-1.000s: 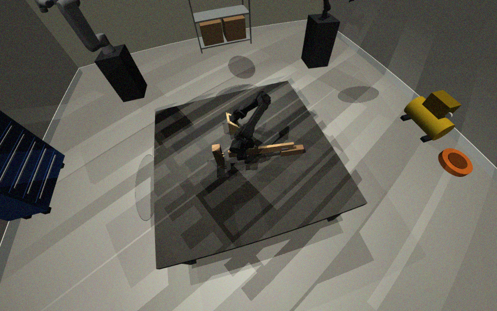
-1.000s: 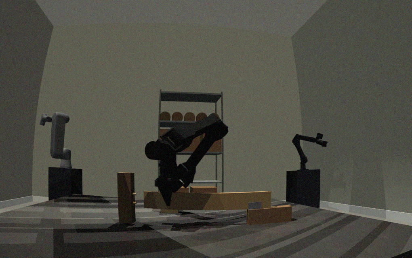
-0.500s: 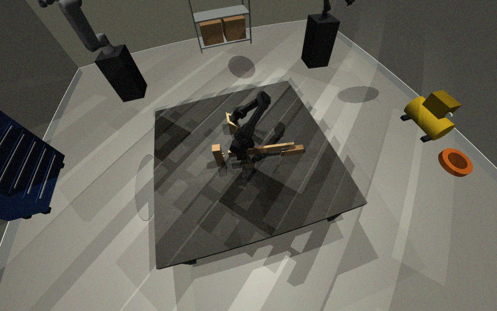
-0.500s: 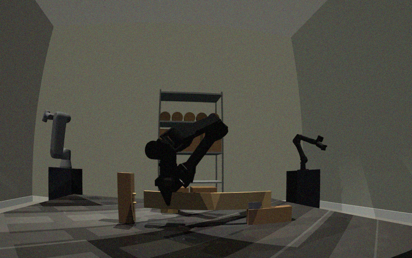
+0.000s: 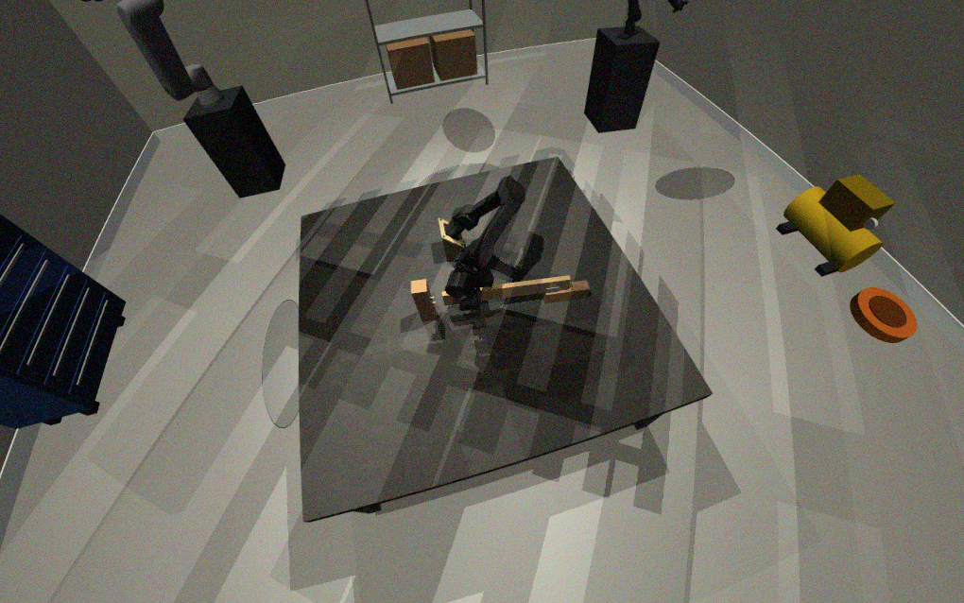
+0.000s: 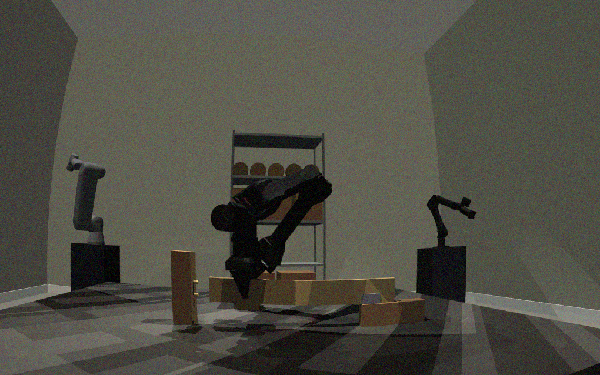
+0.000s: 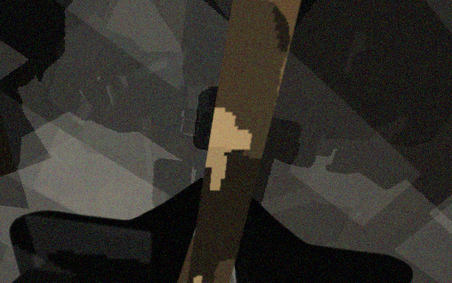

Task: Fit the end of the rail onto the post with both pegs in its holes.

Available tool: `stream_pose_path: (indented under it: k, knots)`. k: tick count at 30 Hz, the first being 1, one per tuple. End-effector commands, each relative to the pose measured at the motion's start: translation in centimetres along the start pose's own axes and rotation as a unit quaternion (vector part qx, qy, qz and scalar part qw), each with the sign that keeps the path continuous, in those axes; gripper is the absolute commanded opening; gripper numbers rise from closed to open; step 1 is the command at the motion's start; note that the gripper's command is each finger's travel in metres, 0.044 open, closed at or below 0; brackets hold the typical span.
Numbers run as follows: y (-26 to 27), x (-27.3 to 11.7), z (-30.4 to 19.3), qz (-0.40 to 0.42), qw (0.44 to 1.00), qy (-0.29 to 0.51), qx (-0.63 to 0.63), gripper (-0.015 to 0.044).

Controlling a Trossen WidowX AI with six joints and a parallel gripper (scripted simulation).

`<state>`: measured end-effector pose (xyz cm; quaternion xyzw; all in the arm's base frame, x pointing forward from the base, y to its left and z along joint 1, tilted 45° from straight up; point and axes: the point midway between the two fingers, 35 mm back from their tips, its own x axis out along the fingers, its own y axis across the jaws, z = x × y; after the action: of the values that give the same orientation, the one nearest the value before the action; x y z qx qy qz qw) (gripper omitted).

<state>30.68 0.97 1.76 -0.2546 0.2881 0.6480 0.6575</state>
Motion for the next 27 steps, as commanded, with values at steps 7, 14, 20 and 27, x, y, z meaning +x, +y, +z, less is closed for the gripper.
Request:
stream_pose_path:
  k: [7, 14, 20, 27]
  knots:
    - [-0.01, -0.02, 0.3, -0.003, 1.0, 0.0, 0.0, 0.0]
    - [-0.03, -0.03, 0.33, -0.003, 1.0, 0.0, 0.0, 0.0]
    - [-0.04, -0.12, 0.33, -0.003, 1.0, 0.0, 0.0, 0.0]
    - [-0.05, -0.2, 0.33, -0.003, 1.0, 0.0, 0.0, 0.0]
